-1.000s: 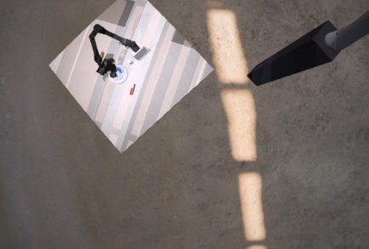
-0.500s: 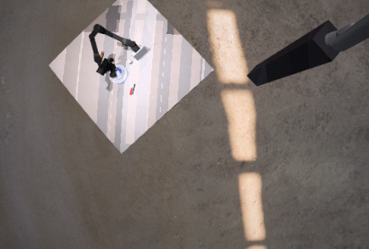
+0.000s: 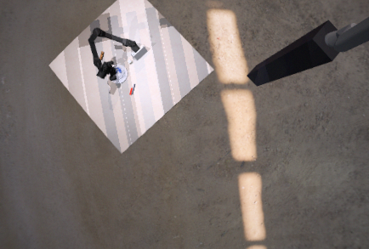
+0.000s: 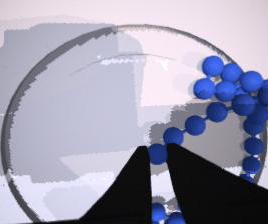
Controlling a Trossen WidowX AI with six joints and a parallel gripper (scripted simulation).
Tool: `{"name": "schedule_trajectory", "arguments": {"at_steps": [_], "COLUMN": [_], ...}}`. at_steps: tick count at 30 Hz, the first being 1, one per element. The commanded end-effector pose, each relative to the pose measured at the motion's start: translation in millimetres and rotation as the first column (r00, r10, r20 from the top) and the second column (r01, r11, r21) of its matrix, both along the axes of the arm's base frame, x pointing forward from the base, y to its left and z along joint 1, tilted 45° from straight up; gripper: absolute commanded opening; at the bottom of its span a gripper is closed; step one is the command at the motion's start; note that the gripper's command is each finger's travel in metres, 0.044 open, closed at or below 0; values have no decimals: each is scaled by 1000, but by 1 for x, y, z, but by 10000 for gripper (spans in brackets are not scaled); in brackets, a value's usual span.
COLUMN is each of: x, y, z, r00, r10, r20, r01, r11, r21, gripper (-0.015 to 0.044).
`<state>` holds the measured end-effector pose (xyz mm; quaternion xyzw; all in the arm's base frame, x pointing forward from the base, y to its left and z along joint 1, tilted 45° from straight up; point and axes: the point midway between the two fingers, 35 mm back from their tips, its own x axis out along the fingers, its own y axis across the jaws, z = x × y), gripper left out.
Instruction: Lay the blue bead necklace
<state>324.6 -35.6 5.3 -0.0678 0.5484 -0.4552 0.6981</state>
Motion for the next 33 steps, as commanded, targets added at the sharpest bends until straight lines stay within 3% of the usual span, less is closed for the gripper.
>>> {"name": "schedule_trajectory", "arguments": {"at_steps": [1, 20, 33], "x": [8, 36, 36], "y": [9, 44, 39], "z": [-8, -46, -52], "r00": [1000, 1000, 1000], "r10": [-2, -3, -3], "r20": [1, 4, 4], "r01": [2, 3, 3], "r11": [1000, 1000, 1000], "r21": [4, 4, 4], "gripper": [0, 0, 0]}}
